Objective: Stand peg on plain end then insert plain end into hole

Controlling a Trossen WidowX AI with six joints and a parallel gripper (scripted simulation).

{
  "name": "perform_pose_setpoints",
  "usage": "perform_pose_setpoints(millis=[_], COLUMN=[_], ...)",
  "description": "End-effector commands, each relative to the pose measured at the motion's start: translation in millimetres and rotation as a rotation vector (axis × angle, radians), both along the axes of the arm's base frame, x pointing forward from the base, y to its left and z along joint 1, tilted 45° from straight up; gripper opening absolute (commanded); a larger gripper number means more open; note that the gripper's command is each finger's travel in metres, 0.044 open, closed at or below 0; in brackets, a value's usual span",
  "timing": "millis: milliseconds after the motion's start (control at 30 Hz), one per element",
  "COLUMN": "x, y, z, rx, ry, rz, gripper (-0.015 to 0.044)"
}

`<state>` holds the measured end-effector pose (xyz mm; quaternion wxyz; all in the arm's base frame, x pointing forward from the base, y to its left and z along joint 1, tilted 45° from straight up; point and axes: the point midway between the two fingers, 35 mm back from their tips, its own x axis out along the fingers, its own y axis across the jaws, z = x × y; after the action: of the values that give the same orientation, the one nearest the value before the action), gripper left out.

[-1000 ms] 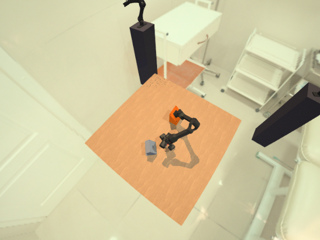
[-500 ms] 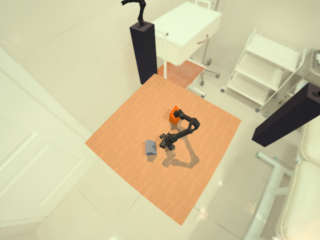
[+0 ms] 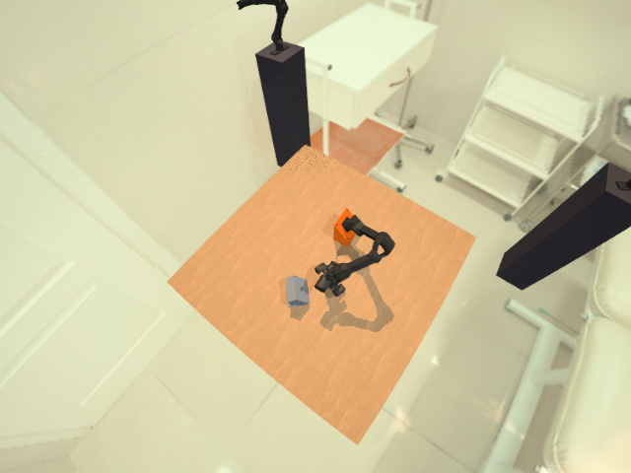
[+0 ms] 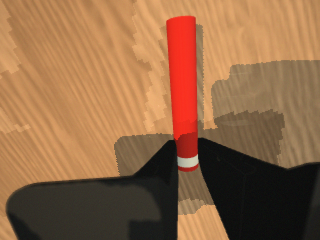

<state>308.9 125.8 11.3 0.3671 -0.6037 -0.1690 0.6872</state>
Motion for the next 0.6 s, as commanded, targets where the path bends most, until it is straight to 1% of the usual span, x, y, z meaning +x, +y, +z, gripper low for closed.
perform_pose_setpoints(millis=[0, 567], x=[-0.8, -6.7], y=[-1.5, -7.0], z=[2.5, 10.3], rx=[-0.013, -0.057], ry=[-0.022, -0.120], rz=[-0.019, -0.119], gripper=[0.0049, 0.0049])
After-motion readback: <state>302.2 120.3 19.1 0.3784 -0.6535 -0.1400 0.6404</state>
